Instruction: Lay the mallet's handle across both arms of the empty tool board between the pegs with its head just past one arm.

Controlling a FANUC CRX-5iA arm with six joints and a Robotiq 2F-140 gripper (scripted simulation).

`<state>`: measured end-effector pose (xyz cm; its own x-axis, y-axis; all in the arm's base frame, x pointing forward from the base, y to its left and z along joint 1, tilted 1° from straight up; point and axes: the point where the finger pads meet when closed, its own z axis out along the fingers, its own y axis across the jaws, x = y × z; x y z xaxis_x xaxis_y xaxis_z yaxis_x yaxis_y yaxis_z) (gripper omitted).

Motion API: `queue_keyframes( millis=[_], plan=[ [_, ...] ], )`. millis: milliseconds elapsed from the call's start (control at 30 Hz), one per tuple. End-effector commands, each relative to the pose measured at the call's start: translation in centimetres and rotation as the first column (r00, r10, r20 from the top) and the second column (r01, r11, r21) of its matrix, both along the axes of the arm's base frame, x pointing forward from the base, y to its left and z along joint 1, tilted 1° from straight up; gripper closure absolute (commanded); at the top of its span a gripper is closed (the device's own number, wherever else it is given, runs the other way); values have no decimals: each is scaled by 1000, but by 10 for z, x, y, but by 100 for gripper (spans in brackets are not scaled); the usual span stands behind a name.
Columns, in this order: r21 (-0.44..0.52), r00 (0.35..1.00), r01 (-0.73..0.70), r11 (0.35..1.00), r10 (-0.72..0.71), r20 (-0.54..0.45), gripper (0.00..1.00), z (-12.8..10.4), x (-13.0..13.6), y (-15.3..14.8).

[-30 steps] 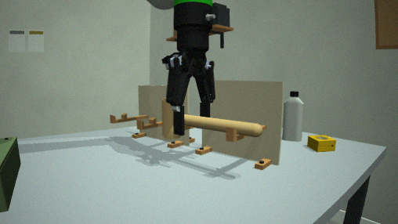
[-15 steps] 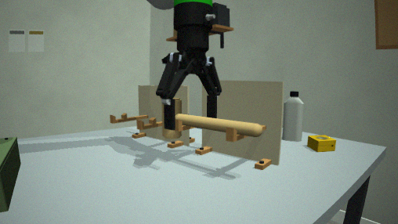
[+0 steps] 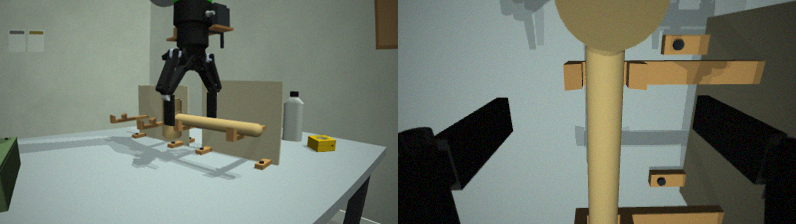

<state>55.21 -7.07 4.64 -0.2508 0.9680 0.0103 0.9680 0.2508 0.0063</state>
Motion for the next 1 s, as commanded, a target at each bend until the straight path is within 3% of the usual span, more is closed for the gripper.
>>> queue_keyframes(
  millis=[0,33,100,200,967],
  plan=[
    [-1,1000,0,1000,0,3,0,33,-1,-1],
    [-1,1000,0,1000,0,3,0,33,-1,-1],
    [-1,1000,0,1000,0,3,0,70,0,-1],
    [-1,1000,0,1000,0,3,0,91,1,-1],
    [-1,1000,0,1000,0,3,0,92,1,-1]
  ],
)
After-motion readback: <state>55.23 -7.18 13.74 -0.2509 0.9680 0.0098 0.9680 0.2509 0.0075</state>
